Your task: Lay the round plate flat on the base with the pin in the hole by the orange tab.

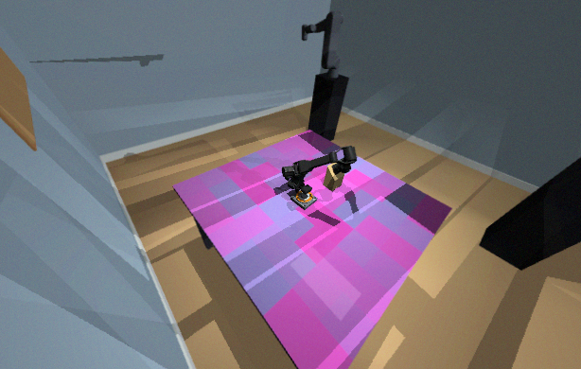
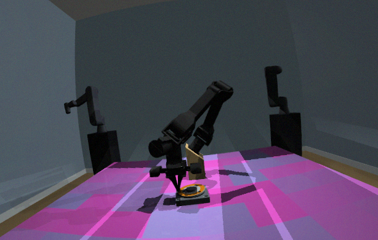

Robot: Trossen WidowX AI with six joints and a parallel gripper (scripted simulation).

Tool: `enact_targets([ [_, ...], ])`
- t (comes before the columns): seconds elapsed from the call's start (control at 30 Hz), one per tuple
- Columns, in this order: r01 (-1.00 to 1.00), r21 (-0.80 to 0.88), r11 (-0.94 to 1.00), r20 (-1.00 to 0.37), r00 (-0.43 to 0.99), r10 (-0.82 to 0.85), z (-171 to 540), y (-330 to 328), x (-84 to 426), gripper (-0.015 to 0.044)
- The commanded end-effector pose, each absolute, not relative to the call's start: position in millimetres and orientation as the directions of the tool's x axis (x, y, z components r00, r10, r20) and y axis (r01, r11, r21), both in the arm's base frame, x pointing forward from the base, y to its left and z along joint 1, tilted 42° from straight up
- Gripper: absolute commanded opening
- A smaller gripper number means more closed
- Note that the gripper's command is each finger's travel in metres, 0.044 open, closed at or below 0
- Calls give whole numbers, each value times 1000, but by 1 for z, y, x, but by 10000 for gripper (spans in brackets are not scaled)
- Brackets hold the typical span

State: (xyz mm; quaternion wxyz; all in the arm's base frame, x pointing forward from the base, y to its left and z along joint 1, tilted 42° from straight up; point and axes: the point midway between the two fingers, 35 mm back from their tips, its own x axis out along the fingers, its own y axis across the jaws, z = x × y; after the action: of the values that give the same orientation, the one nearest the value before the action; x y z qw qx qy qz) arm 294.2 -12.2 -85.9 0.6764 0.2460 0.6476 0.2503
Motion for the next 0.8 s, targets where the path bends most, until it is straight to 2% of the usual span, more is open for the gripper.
enact_targets([
  [0.0,-16,658,753,-752,23,659,-88,-11,287,0],
  [0.77,-16,658,753,-752,23,658,-90,-13,275,0],
])
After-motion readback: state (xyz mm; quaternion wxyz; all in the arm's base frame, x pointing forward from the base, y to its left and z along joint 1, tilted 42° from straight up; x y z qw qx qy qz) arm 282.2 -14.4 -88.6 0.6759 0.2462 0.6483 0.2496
